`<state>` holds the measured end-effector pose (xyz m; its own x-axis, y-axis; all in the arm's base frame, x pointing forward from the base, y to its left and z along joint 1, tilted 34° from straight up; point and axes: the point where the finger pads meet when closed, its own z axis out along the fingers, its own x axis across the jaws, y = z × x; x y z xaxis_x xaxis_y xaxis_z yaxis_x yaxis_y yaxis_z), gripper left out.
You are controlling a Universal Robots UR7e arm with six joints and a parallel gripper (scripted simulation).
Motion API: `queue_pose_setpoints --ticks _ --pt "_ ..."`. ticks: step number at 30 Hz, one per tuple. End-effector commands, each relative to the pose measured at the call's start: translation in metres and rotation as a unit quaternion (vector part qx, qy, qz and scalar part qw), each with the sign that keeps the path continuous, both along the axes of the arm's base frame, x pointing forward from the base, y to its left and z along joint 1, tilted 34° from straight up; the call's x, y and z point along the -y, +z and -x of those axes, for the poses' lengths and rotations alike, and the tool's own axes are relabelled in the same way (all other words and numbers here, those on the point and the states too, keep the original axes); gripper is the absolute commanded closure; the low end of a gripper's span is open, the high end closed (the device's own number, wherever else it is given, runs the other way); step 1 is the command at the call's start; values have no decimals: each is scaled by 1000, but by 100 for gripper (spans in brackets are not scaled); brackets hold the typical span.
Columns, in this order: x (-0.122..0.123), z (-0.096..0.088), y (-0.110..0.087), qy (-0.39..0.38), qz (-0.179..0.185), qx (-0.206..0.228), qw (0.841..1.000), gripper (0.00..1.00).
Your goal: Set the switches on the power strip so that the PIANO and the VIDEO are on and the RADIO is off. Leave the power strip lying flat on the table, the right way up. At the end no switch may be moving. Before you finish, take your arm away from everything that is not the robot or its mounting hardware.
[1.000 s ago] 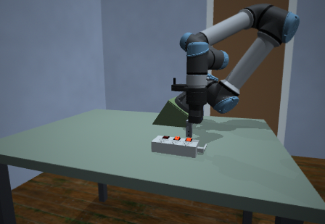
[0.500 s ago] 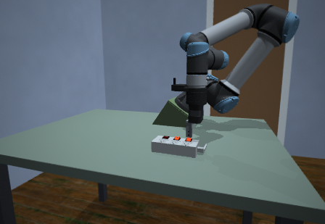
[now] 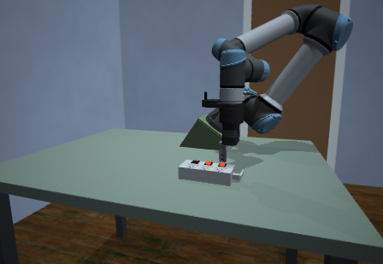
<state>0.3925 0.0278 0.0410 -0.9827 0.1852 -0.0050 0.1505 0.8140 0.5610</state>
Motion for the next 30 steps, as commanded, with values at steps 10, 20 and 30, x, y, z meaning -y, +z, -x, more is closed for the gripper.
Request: queue_pose_setpoints --ticks 10,20,30 --pt "-3 2 -2 0 -1 -1 1000 100" --pt "-5 1 -6 1 -2 -2 1000 100" --pt "-7 1 -9 1 -2 -2 1000 100"
